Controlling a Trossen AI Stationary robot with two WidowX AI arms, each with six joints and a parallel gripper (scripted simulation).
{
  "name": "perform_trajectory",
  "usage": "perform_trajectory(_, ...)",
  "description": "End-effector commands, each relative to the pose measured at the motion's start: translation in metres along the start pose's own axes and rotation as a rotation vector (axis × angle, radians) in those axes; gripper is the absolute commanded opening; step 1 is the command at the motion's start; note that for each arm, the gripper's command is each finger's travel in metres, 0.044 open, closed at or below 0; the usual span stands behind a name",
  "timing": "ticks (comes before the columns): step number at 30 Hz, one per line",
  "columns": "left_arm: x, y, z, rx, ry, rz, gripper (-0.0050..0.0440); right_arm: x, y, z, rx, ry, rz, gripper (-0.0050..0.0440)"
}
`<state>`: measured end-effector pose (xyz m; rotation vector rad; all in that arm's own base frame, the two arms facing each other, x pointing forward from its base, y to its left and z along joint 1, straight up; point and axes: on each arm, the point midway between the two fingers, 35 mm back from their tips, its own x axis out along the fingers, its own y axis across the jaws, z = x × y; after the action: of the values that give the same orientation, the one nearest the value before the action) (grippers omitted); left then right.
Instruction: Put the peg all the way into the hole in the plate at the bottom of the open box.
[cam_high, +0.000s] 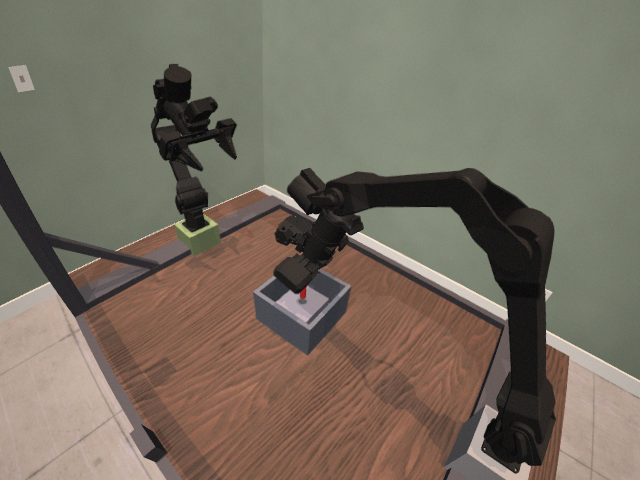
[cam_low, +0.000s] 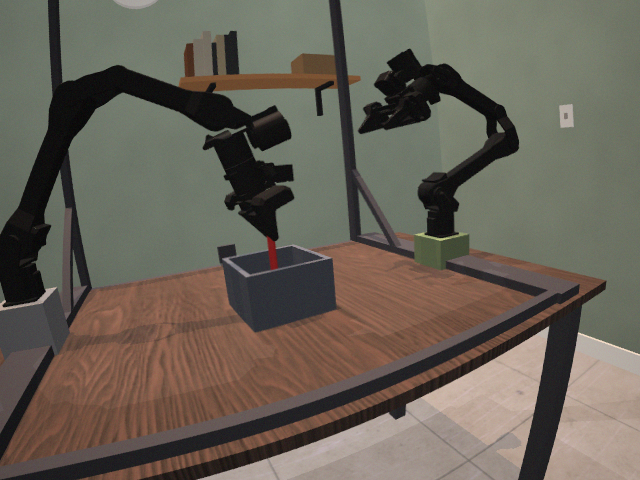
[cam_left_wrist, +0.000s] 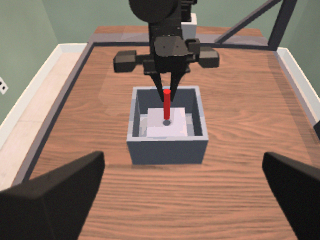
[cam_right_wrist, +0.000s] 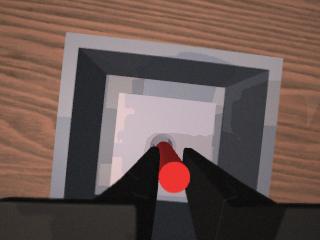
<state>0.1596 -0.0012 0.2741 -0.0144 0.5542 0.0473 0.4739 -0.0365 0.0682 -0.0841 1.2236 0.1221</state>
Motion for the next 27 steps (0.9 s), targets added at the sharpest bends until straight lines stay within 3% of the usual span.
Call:
perform_trajectory(1,-0.002,0.0,0.002,-0.002,-0.004,0.0,0.044,-0.014,-0.001,0.01,-0.009,-0.041,-0.009,0.0028)
perform_trajectory(12,-0.002,0.0,0.002,-0.002,-0.004,0.0,0.044,-0.009,-0.001,0.005,-0.008,-0.036,-0.008,0.0028)
perform_trajectory(27,-0.002,0.0,0.002,-0.002,-0.004,0.0,0.044,0.03,-0.002,-0.008,-0.005,-0.015,-0.002,0.0028)
